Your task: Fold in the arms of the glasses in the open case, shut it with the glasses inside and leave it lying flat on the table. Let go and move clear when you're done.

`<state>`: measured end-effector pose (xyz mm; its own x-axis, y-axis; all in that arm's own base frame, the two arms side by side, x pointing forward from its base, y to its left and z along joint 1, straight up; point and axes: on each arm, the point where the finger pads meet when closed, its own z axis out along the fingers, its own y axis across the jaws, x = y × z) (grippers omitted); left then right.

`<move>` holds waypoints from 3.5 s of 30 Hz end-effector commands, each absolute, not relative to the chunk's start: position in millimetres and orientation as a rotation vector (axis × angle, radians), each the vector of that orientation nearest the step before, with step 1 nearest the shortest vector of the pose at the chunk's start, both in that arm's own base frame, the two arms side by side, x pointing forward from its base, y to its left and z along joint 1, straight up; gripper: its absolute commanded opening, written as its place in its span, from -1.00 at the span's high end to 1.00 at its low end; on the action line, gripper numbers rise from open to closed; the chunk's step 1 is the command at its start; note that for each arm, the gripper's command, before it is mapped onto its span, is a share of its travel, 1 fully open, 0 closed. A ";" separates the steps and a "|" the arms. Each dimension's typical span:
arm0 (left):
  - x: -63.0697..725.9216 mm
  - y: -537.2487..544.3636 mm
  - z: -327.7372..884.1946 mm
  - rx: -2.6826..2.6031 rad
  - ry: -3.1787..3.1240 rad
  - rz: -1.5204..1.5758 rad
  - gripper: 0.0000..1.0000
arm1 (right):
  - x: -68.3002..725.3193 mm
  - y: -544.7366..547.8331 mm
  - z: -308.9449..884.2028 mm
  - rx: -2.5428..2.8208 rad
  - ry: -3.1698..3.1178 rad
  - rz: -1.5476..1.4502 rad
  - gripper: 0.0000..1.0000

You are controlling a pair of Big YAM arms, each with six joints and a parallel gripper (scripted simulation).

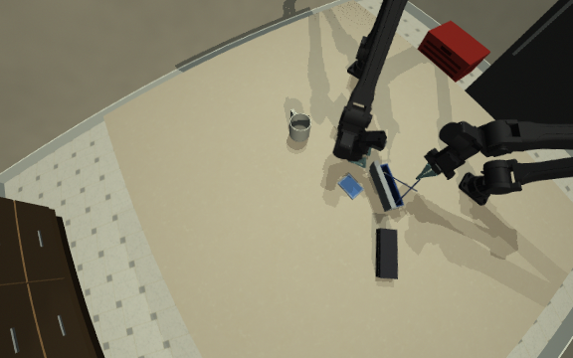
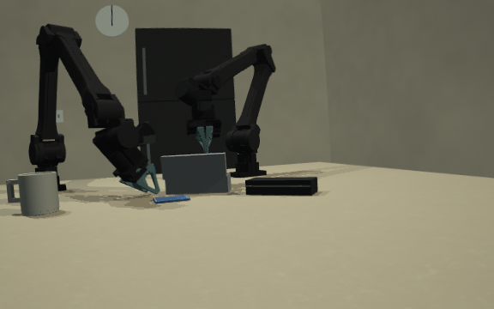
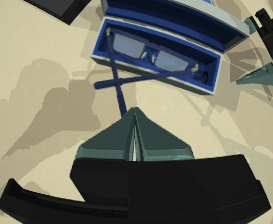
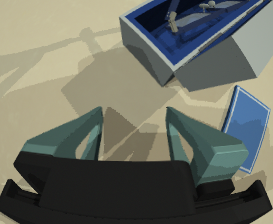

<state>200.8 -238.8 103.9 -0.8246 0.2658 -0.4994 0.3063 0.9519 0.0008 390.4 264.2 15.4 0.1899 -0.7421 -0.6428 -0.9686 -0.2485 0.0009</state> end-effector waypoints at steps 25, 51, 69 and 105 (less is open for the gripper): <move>197.5 -242.5 132.3 0.344 2.577 -0.155 1.00 | 413.8 265.1 43.0 -2.046 1.557 0.700 -1.00; 197.4 -242.5 132.3 0.344 2.577 -0.155 1.00 | 422.3 220.7 90.2 -2.050 1.567 0.703 -1.00; 197.4 -242.5 132.3 0.344 2.577 -0.155 1.00 | 474.9 187.4 137.3 -1.706 1.861 0.411 -1.00; 197.4 -242.5 132.3 0.344 2.577 -0.155 1.00 | 551.2 76.0 344.2 -0.625 1.897 -0.011 -1.00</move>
<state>190.9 -236.7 122.2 -0.8310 0.2471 -0.4983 0.2891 0.9573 -0.0075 549.1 90.4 302.9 -0.2963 -0.5240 -0.7985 -0.5134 0.7924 -0.3295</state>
